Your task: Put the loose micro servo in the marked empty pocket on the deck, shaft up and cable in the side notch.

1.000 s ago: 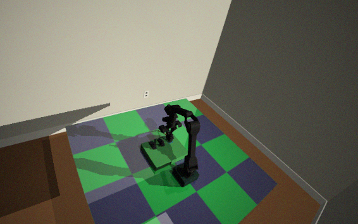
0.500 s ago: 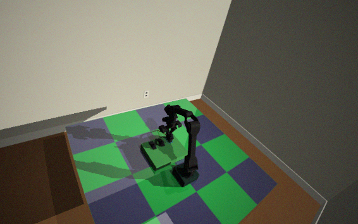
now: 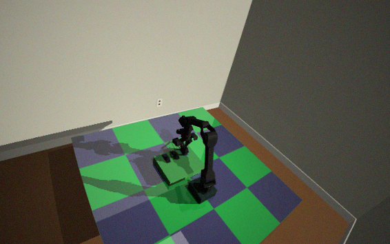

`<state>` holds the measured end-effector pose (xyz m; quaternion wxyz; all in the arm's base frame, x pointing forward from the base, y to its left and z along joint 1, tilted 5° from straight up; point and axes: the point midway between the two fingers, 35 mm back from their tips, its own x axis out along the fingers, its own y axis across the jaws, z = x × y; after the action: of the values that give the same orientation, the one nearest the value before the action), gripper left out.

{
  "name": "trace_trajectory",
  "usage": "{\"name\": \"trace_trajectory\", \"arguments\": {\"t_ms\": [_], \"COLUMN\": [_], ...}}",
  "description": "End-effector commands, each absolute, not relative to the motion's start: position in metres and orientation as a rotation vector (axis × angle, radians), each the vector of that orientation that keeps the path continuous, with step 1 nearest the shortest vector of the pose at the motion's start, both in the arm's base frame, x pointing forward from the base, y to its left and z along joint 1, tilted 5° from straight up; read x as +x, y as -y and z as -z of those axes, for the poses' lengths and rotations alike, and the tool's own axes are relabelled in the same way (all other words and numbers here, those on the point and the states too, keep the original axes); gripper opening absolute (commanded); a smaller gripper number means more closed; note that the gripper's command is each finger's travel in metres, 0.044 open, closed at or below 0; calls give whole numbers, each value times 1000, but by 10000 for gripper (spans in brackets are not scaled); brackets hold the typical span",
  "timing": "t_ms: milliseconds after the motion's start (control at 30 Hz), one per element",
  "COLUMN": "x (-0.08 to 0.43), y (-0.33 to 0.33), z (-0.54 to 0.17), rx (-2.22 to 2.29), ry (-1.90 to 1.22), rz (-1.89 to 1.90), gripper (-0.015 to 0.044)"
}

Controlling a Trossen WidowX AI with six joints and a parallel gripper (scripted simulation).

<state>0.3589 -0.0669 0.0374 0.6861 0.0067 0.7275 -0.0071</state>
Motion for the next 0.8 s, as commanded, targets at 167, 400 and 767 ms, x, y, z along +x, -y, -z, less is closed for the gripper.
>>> {"name": "trace_trajectory", "arguments": {"t_ms": [167,400,767], "x": [359,358,358], "y": [67,67,67], "z": [-29,-23,-12], "rx": [17,17,17], "ry": [-1626,-1626,-1626], "rz": [17,17,17], "gripper": [0,0,0]}}
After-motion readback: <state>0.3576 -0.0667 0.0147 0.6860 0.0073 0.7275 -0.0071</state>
